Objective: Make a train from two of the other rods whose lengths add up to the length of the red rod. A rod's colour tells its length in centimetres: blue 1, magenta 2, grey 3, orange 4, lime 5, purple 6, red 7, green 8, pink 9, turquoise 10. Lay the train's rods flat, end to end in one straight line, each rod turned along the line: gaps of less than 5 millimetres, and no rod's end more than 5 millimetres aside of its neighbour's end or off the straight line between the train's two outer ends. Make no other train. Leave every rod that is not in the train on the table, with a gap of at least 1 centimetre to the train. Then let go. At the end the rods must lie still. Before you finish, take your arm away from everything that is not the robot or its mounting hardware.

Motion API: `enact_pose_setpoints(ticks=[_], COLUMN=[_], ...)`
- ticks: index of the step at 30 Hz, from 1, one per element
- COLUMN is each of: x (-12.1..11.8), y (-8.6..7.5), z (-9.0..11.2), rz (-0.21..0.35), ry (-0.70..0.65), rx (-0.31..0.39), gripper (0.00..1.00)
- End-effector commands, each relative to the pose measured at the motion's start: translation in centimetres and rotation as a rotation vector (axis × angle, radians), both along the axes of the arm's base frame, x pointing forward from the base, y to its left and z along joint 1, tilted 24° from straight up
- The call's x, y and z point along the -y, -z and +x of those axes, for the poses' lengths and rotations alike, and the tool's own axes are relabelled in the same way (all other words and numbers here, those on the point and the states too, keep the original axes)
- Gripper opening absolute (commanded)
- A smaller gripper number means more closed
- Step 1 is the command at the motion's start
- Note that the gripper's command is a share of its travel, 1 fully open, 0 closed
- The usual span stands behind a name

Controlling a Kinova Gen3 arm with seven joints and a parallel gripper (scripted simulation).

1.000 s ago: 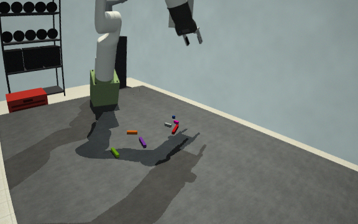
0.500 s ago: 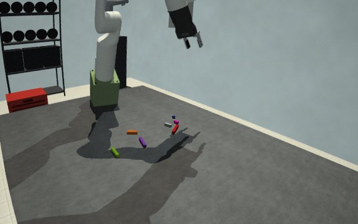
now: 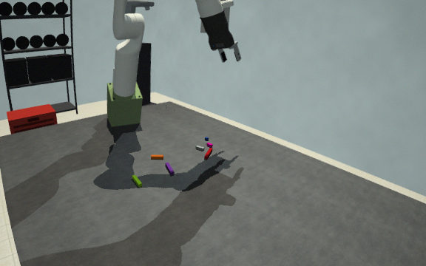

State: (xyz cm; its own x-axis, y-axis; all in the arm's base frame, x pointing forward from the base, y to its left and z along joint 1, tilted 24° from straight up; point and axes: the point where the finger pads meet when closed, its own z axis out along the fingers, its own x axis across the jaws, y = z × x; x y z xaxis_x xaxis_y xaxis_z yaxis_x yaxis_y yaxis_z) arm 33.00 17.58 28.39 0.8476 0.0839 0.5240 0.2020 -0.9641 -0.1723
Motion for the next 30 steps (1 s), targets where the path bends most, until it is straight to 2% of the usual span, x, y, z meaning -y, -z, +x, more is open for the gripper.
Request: enact_pose_setpoints(ticks=[1, 3, 4, 13, 14, 21, 22, 30], x=[0.2, 0.2, 0.2, 0.2, 0.4, 0.4, 0.5, 0.5], y=[0.2, 0.2, 1.0, 1.0, 1.8, 1.8, 2.6, 2.6], z=[0.1, 0.1, 0.4, 0.4, 0.7, 0.7, 1.0, 1.0], rz=[0.0, 0.0, 0.005, 0.005, 0.011, 0.011, 0.016, 0.016], ry=[0.006, 0.006, 0.043, 0.043, 0.08, 0.08, 0.117, 0.117], rx=[-0.005, -0.005, -0.013, -0.013, -0.021, -0.021, -0.029, -0.029], gripper=[1.0, 1.0, 1.0, 1.0, 1.0, 1.0, 1.0, 1.0])
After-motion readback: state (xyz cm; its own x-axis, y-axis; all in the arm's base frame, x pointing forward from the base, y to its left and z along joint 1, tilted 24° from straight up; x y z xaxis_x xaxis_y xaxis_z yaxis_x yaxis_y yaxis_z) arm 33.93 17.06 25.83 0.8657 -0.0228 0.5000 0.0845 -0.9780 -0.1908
